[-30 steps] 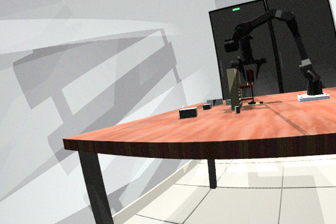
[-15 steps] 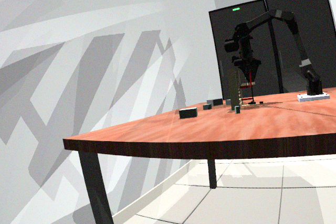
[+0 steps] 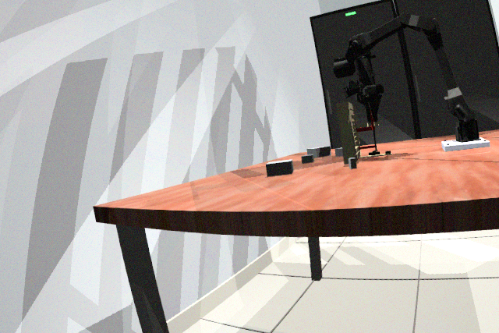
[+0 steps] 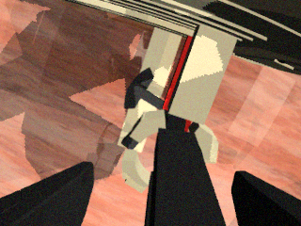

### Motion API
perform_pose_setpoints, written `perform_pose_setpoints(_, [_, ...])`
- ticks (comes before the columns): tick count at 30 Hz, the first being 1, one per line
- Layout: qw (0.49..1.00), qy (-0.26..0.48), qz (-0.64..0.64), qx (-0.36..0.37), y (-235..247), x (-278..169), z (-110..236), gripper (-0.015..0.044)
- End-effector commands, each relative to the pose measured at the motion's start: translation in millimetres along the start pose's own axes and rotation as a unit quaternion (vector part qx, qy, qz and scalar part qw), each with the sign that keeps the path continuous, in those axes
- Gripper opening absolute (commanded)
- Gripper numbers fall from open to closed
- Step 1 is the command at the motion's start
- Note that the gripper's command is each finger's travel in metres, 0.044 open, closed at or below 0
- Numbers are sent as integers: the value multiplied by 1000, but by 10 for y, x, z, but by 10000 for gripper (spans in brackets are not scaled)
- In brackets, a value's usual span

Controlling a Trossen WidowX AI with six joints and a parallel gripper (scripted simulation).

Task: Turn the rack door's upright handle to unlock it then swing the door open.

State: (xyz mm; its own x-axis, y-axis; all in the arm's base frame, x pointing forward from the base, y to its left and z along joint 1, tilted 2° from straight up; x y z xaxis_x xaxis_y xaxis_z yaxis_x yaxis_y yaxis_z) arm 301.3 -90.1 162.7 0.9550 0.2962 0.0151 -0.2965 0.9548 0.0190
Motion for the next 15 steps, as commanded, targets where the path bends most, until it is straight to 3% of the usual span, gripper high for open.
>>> perform_pose_setpoints(1, [994,-2,109,-1,-4,1,14,284])
perform_pose_setpoints(15, [898,-2,439,-4,-13,-1,22,284])
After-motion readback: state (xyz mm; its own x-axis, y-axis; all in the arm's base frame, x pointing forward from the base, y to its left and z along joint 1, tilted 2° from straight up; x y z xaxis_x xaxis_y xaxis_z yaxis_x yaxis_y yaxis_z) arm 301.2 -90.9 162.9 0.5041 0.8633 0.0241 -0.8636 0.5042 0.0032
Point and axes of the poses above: the point midway between the two fingers, 35 mm back from their tips, its own z axis back along the fingers, its own y axis across the jaws, x = y × z, the point moved 2 cm from there along z, back along the fingers, and after that the axes turned 6 degrees about z, right-handed, at the moved point
